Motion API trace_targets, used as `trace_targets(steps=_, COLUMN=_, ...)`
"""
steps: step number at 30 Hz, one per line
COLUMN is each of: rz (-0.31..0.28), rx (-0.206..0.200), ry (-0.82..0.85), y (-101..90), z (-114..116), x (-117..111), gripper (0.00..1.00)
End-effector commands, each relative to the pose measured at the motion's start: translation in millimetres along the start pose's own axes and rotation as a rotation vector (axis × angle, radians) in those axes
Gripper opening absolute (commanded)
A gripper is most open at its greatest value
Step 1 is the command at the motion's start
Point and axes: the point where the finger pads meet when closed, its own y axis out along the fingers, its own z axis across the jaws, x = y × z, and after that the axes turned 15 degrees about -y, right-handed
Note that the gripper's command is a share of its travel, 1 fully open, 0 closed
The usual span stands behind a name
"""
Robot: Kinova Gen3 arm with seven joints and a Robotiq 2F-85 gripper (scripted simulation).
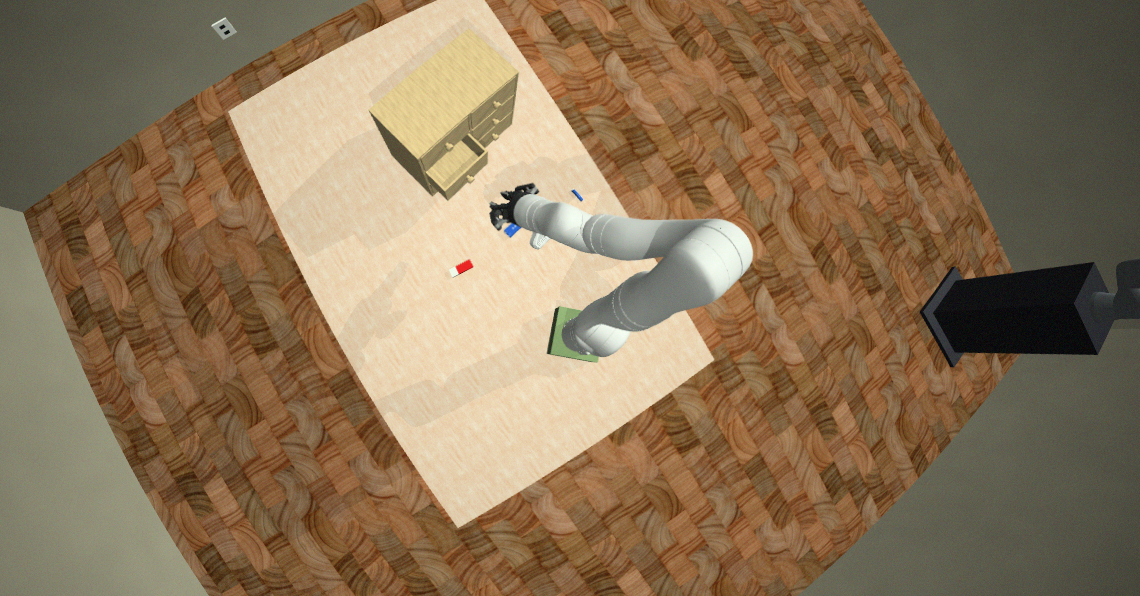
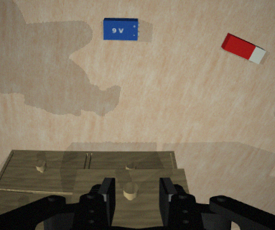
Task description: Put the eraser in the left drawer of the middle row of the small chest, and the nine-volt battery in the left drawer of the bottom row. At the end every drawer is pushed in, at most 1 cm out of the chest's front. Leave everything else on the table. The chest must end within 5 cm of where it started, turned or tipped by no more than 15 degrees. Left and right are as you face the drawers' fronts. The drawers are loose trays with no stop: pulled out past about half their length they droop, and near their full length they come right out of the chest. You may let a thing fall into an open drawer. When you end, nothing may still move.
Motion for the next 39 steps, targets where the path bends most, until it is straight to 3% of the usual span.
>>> trace_targets(steps=1, rz=0.001, rx=-0.003, ry=-0.001, y=-0.6, z=-0.9, x=0.5, gripper=0.33)
trace_targets(steps=39, rz=0.029, rx=-0.007, ry=-0.002, y=-6.4, z=-3.9, x=-0.6, gripper=0.33)
